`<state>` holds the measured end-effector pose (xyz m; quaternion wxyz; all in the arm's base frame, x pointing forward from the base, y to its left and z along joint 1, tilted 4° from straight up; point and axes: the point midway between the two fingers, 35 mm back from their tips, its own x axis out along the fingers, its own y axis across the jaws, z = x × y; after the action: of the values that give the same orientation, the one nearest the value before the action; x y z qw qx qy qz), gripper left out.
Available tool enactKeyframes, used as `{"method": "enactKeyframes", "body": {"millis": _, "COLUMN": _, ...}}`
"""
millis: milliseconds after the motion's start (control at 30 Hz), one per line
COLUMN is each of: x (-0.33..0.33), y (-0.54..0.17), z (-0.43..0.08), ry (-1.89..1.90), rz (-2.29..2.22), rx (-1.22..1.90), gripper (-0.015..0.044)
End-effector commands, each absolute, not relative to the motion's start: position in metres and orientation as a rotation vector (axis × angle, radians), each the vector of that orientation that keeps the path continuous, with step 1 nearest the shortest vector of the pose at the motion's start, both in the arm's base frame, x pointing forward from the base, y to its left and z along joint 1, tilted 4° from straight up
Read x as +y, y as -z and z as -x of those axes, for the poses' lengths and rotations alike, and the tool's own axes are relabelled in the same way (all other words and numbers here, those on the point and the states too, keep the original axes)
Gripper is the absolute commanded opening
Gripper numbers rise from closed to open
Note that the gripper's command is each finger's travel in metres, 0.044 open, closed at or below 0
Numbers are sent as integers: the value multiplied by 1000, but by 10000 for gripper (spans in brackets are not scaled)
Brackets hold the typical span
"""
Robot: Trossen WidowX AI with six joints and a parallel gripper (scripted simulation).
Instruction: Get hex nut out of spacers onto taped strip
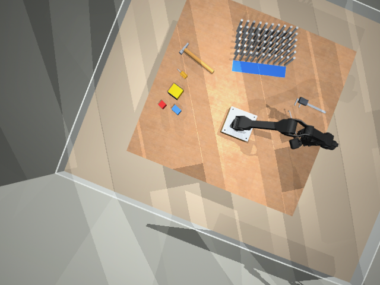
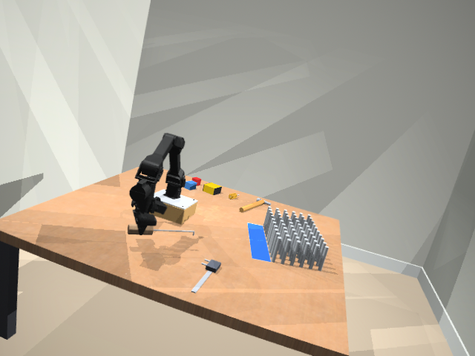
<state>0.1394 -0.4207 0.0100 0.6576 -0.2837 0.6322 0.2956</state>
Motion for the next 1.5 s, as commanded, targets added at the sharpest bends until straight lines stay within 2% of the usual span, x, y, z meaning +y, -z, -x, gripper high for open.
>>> {"method": "enactKeyframes", "body": {"millis": 0, "x": -421, "y": -9, "z": -140, "ry": -558, "rz": 531, "rx": 1468, "gripper": 0}}
{"method": "enactKeyframes", "body": {"millis": 267, "x": -422, "y": -6, "z": -140, "ry": -371, "rz": 343, "rx": 1511, "gripper": 0}}
{"method": "enactKeyframes", "body": {"millis": 1467, "x": -421, "y": 37, "z": -142, "ry": -375, "rz": 347, "rx": 1509, "gripper": 0}}
